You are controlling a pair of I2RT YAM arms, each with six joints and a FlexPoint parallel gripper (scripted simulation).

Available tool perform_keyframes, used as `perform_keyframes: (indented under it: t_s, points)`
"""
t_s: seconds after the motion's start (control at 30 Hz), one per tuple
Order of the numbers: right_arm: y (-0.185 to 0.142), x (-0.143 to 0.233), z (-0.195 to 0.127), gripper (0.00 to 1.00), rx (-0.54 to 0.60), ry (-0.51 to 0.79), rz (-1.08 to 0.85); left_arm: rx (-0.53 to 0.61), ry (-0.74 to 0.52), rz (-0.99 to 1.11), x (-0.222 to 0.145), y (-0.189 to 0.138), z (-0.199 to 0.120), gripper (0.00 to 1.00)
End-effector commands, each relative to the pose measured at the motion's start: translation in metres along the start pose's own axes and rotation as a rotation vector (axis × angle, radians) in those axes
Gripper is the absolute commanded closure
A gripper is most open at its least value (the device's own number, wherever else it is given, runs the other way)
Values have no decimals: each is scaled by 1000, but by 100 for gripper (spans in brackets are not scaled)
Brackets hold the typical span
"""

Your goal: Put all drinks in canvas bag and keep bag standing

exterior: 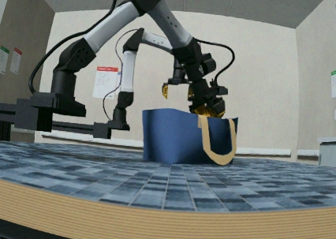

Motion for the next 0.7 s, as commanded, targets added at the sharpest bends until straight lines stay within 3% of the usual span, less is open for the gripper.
perform_keyframes:
  t_s: [0.0, 0.1, 0.17, 0.3, 0.4, 0.43, 0.57, 0.67]
  points:
    - [35, -4, -24, 33, -132, -22, 9, 8, 68, 11, 6, 1, -15, 0]
    - [32, -2, -13, 33, -127, -22, 9, 8, 68, 11, 6, 1, -15, 0]
    - [11, 2, 3, 33, -74, -16, 3, 8, 68, 11, 6, 1, -15, 0]
    - [29, -2, -13, 33, -132, -22, 9, 8, 68, 11, 6, 1, -15, 0]
    - [28, 0, -2, 33, -130, -22, 9, 8, 68, 11, 6, 1, -15, 0]
    - [11, 3, 9, 33, -86, -17, 4, 8, 68, 11, 6, 1, -15, 0]
    - [26, -1, -6, 33, -132, -22, 9, 8, 68, 11, 6, 1, -15, 0]
    - [17, 2, 8, 33, -112, -17, 7, 8, 68, 11, 6, 1, -15, 0]
Point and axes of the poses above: on each arm, the point where the finger pads meet when closed, its own z axis out along the fingers, its own x axis across the jaws, y = z × x, the point moved 4 cm from there along -z, back along the fingers, and after that the axes turned 14 degrees about -z, right-handed, at the moved point
